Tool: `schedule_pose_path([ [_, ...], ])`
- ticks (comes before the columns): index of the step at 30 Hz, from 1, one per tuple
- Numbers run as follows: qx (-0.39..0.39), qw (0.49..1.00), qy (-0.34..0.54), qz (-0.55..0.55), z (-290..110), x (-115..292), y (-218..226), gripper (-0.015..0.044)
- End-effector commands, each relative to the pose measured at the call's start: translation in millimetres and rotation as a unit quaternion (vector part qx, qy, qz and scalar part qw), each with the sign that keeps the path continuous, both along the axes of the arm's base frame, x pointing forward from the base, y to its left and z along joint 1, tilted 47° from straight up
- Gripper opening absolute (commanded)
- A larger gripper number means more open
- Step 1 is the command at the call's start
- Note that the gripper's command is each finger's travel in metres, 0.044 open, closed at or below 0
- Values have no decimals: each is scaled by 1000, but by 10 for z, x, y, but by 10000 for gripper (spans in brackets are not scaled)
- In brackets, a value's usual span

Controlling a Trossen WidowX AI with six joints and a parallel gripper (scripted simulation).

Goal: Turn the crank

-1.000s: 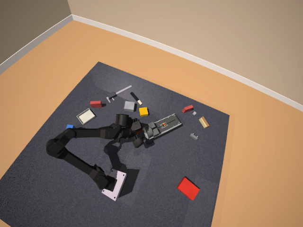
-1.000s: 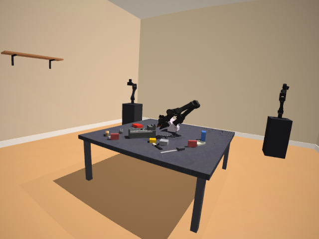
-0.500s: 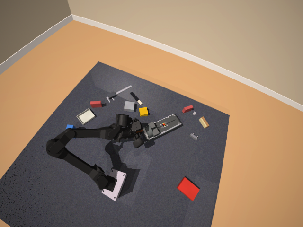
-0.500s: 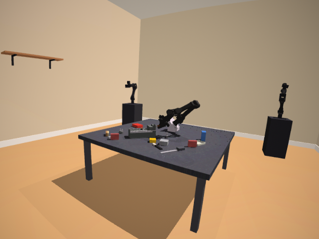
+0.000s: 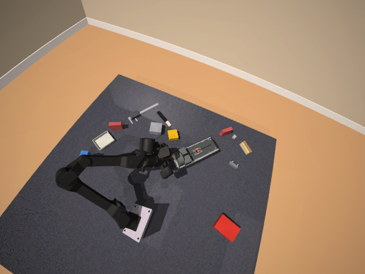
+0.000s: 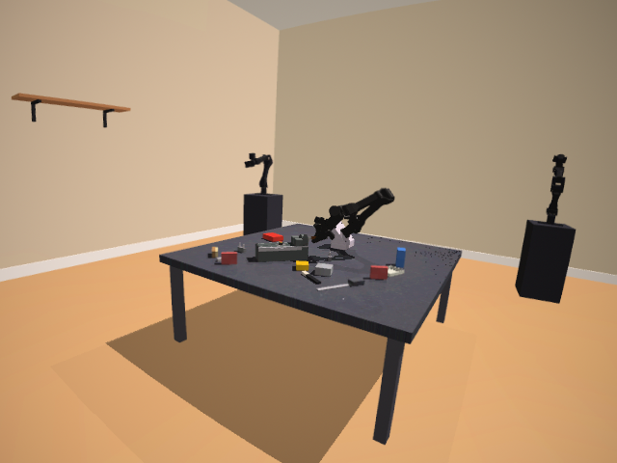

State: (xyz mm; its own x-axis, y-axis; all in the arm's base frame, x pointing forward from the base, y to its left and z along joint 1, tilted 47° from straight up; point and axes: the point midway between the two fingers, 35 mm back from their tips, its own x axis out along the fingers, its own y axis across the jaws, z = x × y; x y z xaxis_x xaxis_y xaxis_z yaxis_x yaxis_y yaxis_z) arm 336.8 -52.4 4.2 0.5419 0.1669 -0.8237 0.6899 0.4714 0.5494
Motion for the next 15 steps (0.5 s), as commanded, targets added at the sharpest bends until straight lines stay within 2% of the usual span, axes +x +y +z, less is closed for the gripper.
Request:
schedule_pose_path([
  [1, 0, 1000, 0, -2, 1, -9, -14, 0],
  [15, -1, 1000, 0, -2, 8, -56, -84, 0],
])
